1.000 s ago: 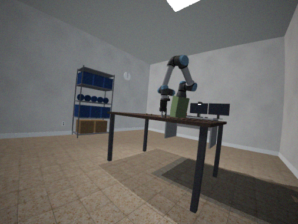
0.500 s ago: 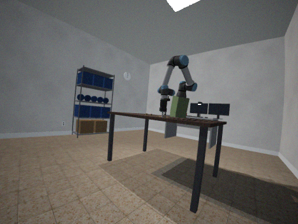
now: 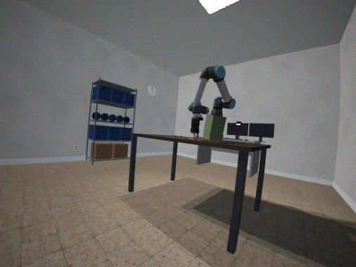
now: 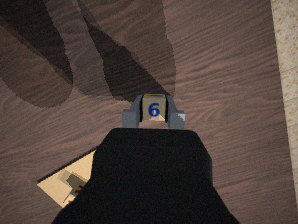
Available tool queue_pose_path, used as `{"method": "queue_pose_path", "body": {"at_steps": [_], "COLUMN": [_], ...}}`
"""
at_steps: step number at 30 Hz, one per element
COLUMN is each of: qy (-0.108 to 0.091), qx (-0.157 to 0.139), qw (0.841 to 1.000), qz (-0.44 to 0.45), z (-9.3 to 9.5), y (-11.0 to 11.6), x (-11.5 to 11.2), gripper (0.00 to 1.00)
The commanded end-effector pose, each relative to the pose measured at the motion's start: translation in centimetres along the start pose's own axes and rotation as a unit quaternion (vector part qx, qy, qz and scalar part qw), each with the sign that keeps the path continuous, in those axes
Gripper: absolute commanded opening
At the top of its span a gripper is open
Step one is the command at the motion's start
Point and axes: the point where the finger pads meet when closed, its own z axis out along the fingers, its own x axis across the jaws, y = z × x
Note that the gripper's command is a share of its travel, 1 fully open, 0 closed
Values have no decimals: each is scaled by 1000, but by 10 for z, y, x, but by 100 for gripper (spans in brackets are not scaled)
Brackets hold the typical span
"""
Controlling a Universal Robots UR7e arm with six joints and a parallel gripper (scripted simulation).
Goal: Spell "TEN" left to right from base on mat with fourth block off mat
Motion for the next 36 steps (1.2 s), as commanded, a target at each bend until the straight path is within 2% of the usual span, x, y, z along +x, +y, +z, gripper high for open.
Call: {"method": "queue_pose_path", "body": {"at_steps": [1, 11, 18, 20, 31, 36], "qy": [1, 1, 1, 1, 1, 1], "qx": [0, 0, 0, 0, 0, 0], "qw": [1000, 1000, 1000, 1000, 1000, 1000], "qz": [0, 0, 0, 0, 0, 0], "z": [-1, -2, -22, -22, -80, -94], "y": [0, 0, 0, 0, 0, 0], "x": [1, 1, 1, 1, 0, 0], "gripper": [49, 49, 49, 49, 49, 49]}}
